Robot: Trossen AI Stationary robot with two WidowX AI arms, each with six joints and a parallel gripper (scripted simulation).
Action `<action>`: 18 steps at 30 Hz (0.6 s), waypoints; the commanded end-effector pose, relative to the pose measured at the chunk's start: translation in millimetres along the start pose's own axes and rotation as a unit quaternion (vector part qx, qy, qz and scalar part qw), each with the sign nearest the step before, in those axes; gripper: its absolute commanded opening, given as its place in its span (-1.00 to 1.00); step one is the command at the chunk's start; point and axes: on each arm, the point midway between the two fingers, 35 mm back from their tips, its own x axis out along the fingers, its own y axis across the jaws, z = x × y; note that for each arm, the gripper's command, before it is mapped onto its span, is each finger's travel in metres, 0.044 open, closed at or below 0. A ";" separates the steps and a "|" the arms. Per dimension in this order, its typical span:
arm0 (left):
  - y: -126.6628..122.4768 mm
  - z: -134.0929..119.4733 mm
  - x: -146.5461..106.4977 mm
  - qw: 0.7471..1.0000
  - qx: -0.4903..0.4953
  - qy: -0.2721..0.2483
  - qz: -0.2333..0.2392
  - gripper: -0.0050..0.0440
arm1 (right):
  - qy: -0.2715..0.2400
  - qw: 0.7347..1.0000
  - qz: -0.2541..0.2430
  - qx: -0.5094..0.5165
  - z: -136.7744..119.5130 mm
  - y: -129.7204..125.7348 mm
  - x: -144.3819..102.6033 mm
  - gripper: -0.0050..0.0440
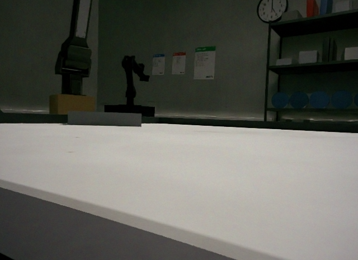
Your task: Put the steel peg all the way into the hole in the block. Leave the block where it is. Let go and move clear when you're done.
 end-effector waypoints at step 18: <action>0.0 7.7 -10.2 1.000 0.001 -0.012 -0.001 0.02 | -0.009 1.000 -0.003 -0.001 -1.0 2.5 20.2 -1.00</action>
